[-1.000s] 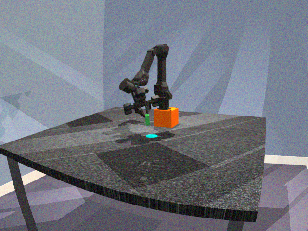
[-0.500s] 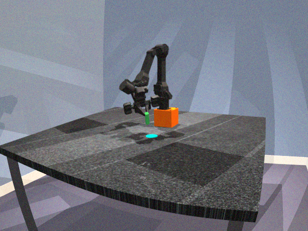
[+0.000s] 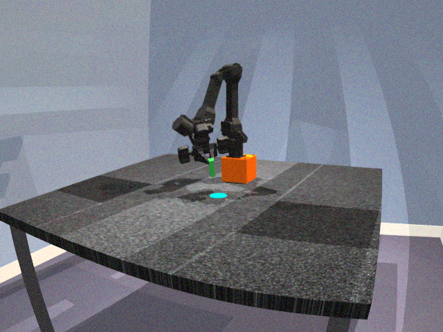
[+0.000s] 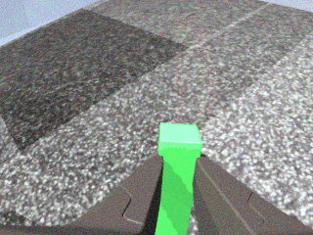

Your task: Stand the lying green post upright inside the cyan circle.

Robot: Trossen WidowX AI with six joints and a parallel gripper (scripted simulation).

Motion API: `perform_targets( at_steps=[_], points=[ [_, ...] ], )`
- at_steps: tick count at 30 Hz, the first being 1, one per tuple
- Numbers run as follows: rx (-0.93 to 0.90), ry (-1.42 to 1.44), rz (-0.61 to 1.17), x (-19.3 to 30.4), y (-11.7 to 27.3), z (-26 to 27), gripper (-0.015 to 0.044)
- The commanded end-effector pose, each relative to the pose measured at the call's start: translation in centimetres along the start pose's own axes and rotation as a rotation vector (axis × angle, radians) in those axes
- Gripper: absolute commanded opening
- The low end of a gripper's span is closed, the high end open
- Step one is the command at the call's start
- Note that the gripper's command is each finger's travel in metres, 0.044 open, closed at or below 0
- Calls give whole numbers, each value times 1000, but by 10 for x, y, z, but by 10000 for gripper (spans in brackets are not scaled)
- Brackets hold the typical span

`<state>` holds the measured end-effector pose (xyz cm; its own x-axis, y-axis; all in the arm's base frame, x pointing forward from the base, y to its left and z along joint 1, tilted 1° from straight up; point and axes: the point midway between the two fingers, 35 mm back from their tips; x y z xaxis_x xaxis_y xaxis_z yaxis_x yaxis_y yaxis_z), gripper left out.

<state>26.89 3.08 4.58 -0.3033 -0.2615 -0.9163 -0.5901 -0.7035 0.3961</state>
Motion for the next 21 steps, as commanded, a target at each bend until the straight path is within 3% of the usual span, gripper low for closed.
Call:
perform_targets(
  at_steps=[1,21],
  points=[
    [-1,12,-31,0,3,3,23],
    [6,66,-152,-2,17,12,23]
  ],
)
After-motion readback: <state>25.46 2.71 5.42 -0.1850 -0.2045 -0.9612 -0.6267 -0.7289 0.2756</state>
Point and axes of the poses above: the point midway between the two fingers, 35 mm back from their tips, its own y axis back along the fingers, its own z axis across the jaws, x = y × z, and after that the axes turned 6 degrees about y, right-handed
